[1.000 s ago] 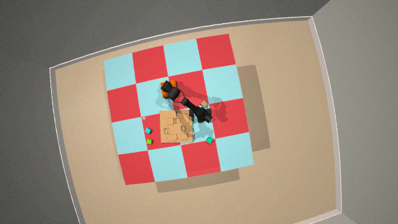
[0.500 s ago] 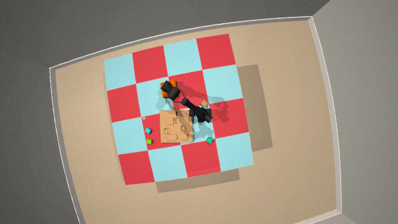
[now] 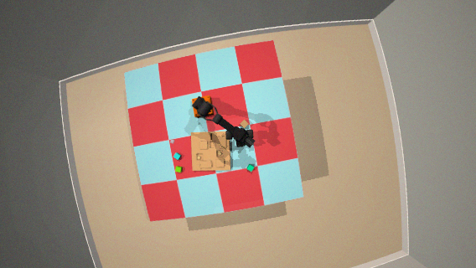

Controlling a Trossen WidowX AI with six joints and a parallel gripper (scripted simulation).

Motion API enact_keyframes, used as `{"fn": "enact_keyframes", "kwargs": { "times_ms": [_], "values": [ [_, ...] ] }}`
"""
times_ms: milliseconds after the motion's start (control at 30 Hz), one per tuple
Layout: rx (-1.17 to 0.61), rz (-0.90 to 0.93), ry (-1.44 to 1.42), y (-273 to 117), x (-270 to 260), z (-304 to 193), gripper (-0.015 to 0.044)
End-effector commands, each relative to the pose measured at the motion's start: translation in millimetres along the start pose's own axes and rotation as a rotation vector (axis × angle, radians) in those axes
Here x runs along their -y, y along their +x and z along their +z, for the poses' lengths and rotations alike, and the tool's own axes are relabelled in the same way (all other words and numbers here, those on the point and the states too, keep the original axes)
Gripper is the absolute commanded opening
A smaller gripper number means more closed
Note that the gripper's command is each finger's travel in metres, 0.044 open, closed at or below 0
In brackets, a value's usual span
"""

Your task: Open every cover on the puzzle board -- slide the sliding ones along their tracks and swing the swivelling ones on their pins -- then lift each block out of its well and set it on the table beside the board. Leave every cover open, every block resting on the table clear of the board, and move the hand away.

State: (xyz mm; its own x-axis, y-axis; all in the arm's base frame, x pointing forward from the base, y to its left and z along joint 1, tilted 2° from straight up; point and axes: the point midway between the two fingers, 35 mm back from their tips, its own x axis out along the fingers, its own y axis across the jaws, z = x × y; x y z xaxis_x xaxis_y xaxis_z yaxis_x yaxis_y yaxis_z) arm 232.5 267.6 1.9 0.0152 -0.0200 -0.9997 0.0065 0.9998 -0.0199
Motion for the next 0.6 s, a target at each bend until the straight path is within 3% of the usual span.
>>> {"fn": "enact_keyframes", "kwargs": {
  "times_ms": [0, 267, 567],
  "values": [
    [0.001, 0.005, 0.001, -13, -1, 0, 0.0440],
    [-0.001, 0.004, 0.001, -34, 1, -1, 0.0440],
    [0.008, 0.010, 0.080, -37, 25, 32, 0.0204]
  ]
}}
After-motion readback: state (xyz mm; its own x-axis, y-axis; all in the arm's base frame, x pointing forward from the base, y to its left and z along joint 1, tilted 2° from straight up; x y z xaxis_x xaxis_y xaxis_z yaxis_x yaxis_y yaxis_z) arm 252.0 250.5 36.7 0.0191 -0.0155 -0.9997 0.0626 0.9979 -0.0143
